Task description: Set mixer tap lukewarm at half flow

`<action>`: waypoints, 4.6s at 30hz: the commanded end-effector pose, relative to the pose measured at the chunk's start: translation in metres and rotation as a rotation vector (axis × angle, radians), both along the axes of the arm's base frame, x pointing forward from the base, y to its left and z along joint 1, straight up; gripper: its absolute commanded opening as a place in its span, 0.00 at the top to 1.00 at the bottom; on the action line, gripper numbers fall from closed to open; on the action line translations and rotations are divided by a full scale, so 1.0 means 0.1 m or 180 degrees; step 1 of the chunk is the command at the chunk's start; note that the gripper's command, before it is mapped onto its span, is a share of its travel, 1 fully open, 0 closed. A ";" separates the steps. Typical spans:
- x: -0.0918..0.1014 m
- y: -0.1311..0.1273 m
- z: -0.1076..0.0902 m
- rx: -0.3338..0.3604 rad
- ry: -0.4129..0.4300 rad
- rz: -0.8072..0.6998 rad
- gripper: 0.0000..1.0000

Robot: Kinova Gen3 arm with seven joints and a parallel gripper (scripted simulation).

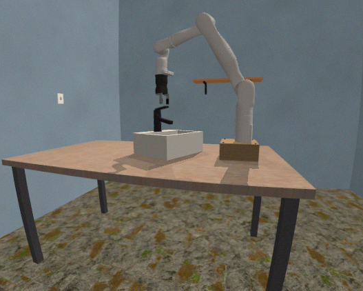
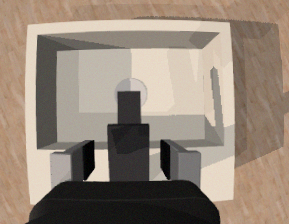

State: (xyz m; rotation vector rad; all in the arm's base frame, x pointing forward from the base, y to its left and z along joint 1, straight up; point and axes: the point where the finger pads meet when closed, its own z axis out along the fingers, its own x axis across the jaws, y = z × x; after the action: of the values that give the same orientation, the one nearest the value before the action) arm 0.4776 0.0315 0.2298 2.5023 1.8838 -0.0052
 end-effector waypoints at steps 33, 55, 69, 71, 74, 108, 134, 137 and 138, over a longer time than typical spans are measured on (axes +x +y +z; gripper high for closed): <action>0.02 0.04 0.01 0.0017 -0.0032 0.0000 0.00; 0.02 0.04 -0.02 0.0016 -0.0027 0.0000 0.00; 0.01 0.04 -0.13 0.0016 -0.0021 0.0000 0.00; 0.01 0.04 -0.16 0.0016 -0.0019 0.0000 0.00; 0.01 0.04 -0.19 0.0016 -0.0020 0.0000 0.00; 0.03 0.04 -0.37 0.0018 -0.0032 0.0002 0.00; 0.03 0.04 -0.37 0.0018 -0.0032 0.0002 0.00; 0.03 0.04 -0.37 0.0018 -0.0032 0.0002 0.00; 0.03 0.04 -0.37 0.0018 -0.0032 0.0002 0.00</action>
State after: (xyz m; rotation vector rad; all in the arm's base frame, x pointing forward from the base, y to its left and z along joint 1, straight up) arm 0.4782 0.0343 0.1942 2.5030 1.8796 0.0001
